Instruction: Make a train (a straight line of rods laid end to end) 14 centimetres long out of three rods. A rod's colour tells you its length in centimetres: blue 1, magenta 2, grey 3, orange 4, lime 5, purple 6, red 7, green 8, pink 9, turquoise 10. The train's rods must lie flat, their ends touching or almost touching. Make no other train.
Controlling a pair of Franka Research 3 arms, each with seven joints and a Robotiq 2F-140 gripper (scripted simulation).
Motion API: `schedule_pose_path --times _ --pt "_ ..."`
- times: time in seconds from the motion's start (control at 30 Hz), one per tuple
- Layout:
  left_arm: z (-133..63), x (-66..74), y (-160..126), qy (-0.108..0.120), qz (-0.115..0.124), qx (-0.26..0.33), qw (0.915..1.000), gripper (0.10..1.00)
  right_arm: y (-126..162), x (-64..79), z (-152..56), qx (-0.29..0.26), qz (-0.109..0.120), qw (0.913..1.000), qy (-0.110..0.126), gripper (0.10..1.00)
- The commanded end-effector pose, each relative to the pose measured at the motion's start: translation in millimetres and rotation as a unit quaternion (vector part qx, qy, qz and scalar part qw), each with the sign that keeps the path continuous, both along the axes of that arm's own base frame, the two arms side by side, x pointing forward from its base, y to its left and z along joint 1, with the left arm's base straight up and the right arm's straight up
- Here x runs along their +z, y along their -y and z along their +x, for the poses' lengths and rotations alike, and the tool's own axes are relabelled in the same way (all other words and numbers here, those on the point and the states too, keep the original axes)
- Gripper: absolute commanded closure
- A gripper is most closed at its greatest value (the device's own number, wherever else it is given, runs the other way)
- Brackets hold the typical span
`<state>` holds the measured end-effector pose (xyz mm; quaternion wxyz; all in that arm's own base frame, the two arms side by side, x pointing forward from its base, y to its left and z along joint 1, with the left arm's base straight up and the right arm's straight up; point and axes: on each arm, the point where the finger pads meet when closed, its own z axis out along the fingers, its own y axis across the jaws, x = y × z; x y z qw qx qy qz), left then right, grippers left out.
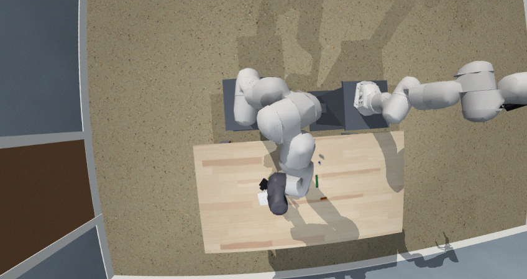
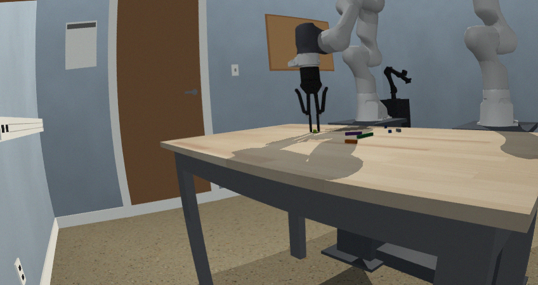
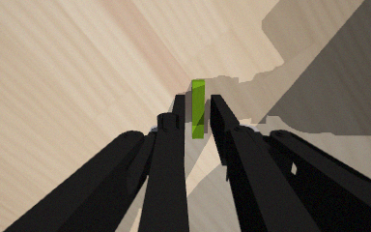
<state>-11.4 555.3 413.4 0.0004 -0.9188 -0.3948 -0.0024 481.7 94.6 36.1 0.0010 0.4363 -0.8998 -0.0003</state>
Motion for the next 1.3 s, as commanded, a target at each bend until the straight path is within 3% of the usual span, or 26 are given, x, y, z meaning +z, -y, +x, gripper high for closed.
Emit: schedule_pose_path --times 0.0,0.53,0.57,1.27 --pt "-1.6 -0.4 1.0 -0.002 -0.001 -0.001 1.0 0.098 0.4 0.2 0.7 0.003 0.0 1.0 0.001 0.867" --pt "-1.6 -0.4 1.0 -0.002 -0.001 -0.001 1.0 0.098 0.4 0.2 0.7 0.003 0.0 1.0 0.001 0.867" --pt "-1.6 -0.4 1.0 -0.002 -0.001 -0.001 1.0 0.098 0.4 0.2 0.7 0.003 0.0 1.0 0.001 0.974" --pt "-1.6 -0.4 1.0 -0.002 -0.001 -0.001 1.0 0.098 0.4 0.2 0.7 0.003 0.0 1.0 0.001 0.974"
